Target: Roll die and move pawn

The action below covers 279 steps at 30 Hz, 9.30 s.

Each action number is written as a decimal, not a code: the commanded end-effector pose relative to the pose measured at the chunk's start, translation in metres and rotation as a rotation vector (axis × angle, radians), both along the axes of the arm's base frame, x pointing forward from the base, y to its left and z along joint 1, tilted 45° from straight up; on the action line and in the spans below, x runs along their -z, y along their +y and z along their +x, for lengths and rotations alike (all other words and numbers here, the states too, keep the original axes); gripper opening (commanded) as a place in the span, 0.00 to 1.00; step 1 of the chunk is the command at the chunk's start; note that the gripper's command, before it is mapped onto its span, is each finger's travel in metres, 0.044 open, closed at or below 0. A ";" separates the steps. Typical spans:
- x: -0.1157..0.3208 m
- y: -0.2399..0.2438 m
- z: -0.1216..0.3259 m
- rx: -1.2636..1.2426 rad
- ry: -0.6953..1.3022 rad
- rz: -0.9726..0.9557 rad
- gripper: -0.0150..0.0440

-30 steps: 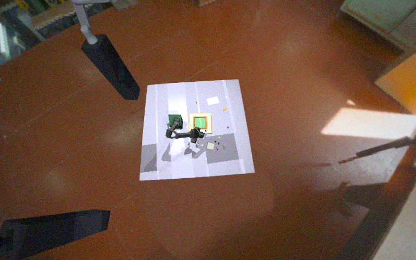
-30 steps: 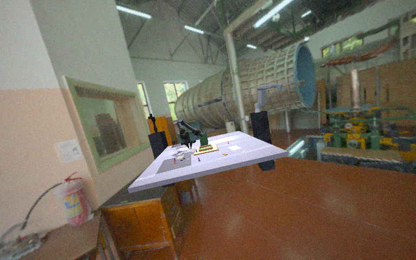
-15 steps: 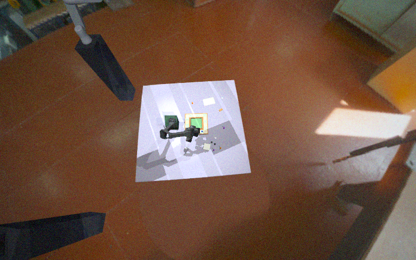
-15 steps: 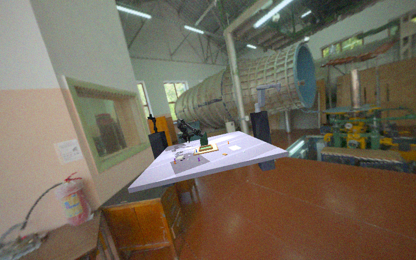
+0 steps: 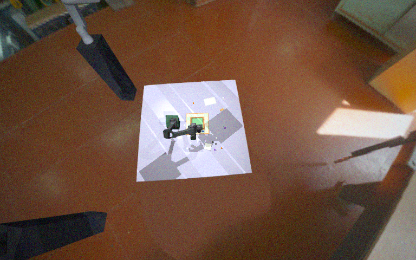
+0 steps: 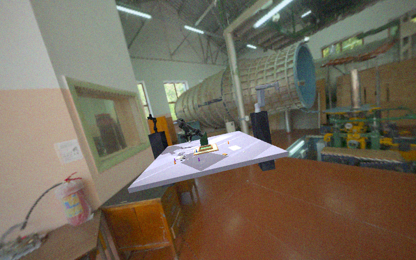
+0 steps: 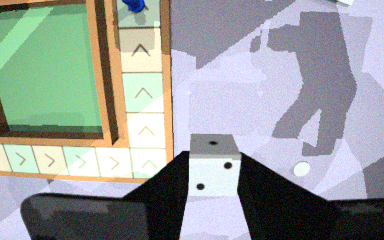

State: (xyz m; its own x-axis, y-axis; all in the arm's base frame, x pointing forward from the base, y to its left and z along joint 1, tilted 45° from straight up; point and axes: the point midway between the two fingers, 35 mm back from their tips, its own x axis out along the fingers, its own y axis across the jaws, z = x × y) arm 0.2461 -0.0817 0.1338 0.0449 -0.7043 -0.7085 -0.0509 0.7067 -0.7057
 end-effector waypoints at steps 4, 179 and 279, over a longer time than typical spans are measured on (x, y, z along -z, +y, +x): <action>0.021 0.016 0.013 -0.169 0.164 0.001 0.25; 0.095 0.011 0.101 -0.298 0.294 -0.025 0.59; 0.114 -0.007 0.149 -0.298 0.292 -0.026 0.25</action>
State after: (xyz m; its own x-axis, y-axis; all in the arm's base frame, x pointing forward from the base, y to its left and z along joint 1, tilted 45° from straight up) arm 0.3968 -0.0861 0.0230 0.0555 -0.7043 -0.7077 -0.4443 0.6173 -0.6492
